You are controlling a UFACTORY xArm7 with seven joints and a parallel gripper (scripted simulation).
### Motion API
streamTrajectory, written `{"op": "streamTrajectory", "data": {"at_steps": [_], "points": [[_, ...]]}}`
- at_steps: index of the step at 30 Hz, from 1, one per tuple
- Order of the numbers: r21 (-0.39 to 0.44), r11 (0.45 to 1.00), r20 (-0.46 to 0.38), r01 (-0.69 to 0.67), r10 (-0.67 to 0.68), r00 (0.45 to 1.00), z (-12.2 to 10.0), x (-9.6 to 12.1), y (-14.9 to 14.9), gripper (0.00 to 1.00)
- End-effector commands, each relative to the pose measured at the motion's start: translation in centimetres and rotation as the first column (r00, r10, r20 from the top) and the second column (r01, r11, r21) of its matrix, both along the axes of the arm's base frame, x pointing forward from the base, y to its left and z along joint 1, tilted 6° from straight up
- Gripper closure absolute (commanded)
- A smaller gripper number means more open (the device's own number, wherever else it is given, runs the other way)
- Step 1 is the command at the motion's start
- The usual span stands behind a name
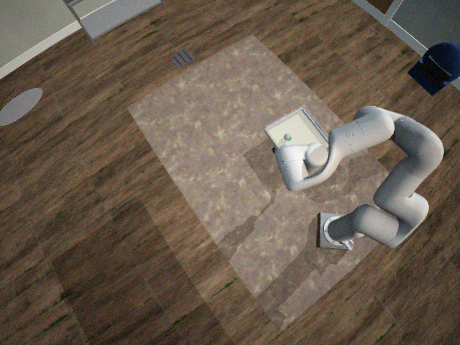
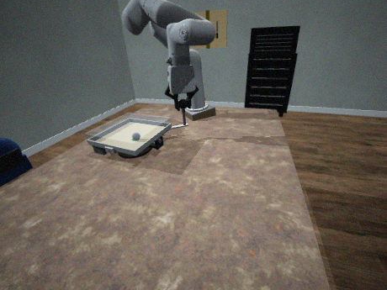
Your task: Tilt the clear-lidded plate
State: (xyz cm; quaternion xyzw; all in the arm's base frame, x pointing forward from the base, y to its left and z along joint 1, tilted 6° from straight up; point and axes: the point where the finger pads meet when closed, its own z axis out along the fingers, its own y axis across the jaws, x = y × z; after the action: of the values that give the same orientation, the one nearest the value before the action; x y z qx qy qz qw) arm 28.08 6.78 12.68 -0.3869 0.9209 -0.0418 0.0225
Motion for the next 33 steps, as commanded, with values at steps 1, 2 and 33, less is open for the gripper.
{"op": "streamTrajectory", "data": {"at_steps": [1,2,33], "points": [[0.0,1.0,0.002,0.0,0.0,1.0,0.17,0.11,0.04,1.0],[0.0,1.0,0.002,0.0,0.0,1.0,0.17,0.11,0.04,1.0],[0.0,1.0,0.002,0.0,0.0,1.0,0.17,0.11,0.04,0.39]]}}
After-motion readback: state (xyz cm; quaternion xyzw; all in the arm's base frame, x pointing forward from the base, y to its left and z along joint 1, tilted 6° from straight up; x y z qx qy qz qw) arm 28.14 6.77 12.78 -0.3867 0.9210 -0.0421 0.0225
